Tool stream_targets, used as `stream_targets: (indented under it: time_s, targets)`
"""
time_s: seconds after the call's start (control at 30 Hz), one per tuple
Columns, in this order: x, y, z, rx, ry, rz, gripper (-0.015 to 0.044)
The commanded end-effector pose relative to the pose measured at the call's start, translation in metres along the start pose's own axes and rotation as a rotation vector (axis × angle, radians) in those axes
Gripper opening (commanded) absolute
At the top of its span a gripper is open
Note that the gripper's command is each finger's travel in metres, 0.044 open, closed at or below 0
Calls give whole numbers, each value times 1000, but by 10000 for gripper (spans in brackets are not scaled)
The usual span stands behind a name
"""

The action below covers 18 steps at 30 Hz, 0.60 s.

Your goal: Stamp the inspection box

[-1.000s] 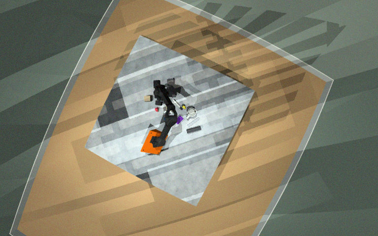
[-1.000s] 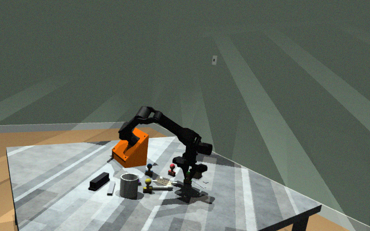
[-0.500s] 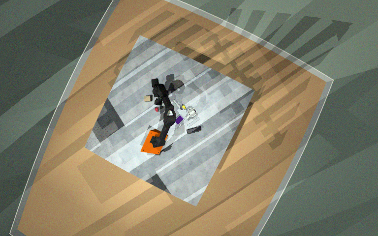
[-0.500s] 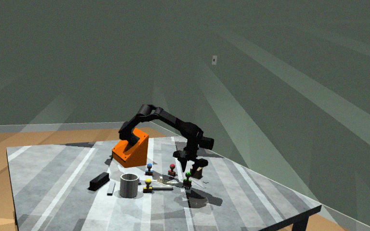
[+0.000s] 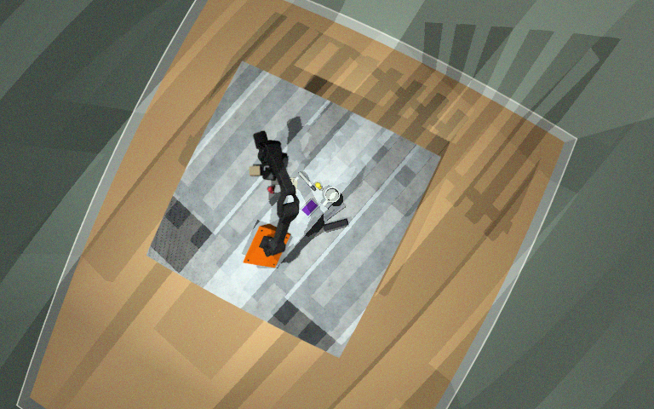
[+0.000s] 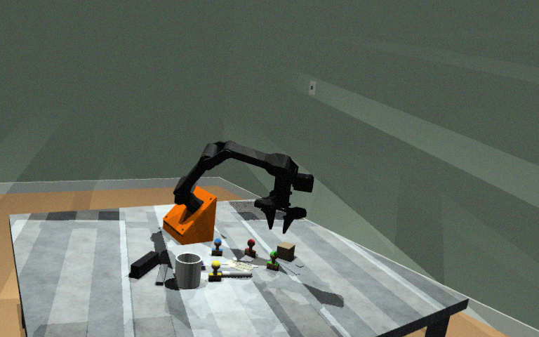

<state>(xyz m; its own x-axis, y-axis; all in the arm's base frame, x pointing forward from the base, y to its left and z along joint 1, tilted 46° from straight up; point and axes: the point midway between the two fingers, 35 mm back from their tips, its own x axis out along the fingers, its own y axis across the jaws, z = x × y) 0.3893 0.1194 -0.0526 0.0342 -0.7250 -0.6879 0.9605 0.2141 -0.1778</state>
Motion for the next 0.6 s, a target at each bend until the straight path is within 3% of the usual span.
stream_targets:
  time_s: [0.0, 0.57]
  targets:
    - [-2, 0, -1, 5, 6, -1, 268]
    - [-1, 1, 0, 2, 1, 1, 268]
